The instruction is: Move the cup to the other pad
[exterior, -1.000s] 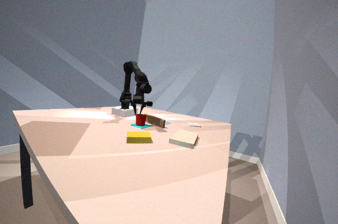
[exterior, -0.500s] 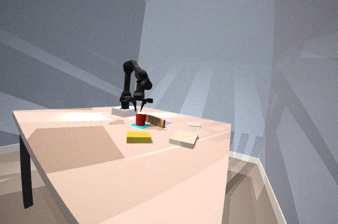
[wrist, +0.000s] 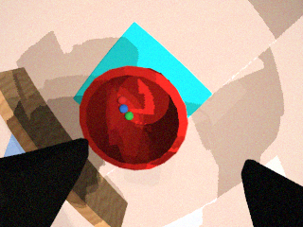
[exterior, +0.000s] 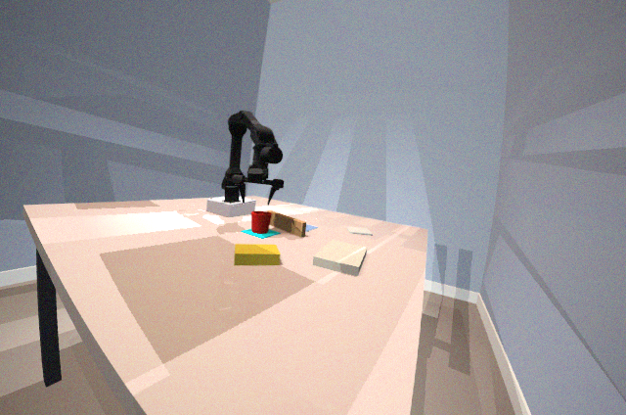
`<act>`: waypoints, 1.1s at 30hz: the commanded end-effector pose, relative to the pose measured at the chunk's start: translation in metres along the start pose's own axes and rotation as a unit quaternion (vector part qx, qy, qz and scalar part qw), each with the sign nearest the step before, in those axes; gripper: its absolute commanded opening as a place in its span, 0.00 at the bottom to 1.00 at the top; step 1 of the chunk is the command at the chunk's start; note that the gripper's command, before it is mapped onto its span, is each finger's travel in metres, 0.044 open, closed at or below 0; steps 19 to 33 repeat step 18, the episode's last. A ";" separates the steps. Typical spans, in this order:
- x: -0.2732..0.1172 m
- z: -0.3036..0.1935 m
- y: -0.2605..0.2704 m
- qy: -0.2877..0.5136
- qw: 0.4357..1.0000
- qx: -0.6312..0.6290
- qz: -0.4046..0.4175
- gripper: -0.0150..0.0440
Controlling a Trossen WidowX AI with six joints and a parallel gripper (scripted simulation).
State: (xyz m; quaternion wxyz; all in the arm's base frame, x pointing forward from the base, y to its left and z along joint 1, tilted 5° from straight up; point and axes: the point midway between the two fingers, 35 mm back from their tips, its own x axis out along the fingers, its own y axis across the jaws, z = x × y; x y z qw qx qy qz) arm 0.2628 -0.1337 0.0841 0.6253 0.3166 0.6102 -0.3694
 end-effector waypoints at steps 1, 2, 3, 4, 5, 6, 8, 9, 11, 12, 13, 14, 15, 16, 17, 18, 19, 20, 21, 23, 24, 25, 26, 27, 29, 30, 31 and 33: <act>-0.016 0.001 0.001 -0.007 1.000 0.004 0.004 1.00; -0.021 0.001 0.001 -0.007 1.000 0.004 0.004 1.00; -0.024 0.001 0.001 -0.007 1.000 0.004 0.004 1.00; -0.028 0.001 0.001 -0.008 1.000 0.004 0.004 1.00; -0.032 0.001 0.001 -0.008 1.000 0.005 0.004 1.00; -0.035 0.001 0.001 -0.008 1.000 0.005 0.004 1.00; -0.043 0.000 0.001 -0.009 1.000 0.005 0.004 1.00; -0.046 0.000 0.001 -0.009 1.000 0.005 0.004 1.00; -0.051 0.000 0.001 -0.009 1.000 0.006 0.004 1.00; -0.052 0.000 0.001 -0.009 1.000 0.006 0.004 1.00; -0.052 0.000 0.001 -0.009 1.000 0.006 0.004 1.00; -0.052 0.000 0.001 -0.009 1.000 0.006 0.004 1.00; -0.048 0.000 0.002 -0.007 1.000 0.002 0.005 1.00; -0.048 0.000 0.002 -0.007 1.000 0.002 0.005 1.00; -0.048 0.000 0.002 -0.007 1.000 0.002 0.005 1.00; -0.048 0.000 0.002 -0.007 1.000 0.002 0.005 1.00; -0.048 0.000 0.002 -0.007 1.000 0.002 0.005 1.00; -0.048 0.000 0.002 -0.007 1.000 0.002 0.005 1.00; -0.048 0.000 0.002 -0.007 1.000 0.002 0.005 1.00; -0.048 0.000 0.002 -0.007 1.000 0.002 0.005 1.00; -0.048 0.000 0.002 -0.007 1.000 0.002 0.005 1.00; -0.048 0.000 0.002 -0.007 1.000 0.002 0.005 1.00; -0.048 0.000 0.002 -0.007 1.000 0.002 0.005 1.00; -0.048 0.000 0.002 -0.007 1.000 0.002 0.005 1.00; -0.048 0.000 0.002 -0.007 1.000 0.002 0.005 1.00; -0.048 0.000 0.002 -0.007 1.000 0.002 0.005 1.00; -0.048 0.000 0.002 -0.007 1.000 0.002 0.005 1.00; -0.048 0.000 0.002 -0.007 1.000 0.002 0.005 1.00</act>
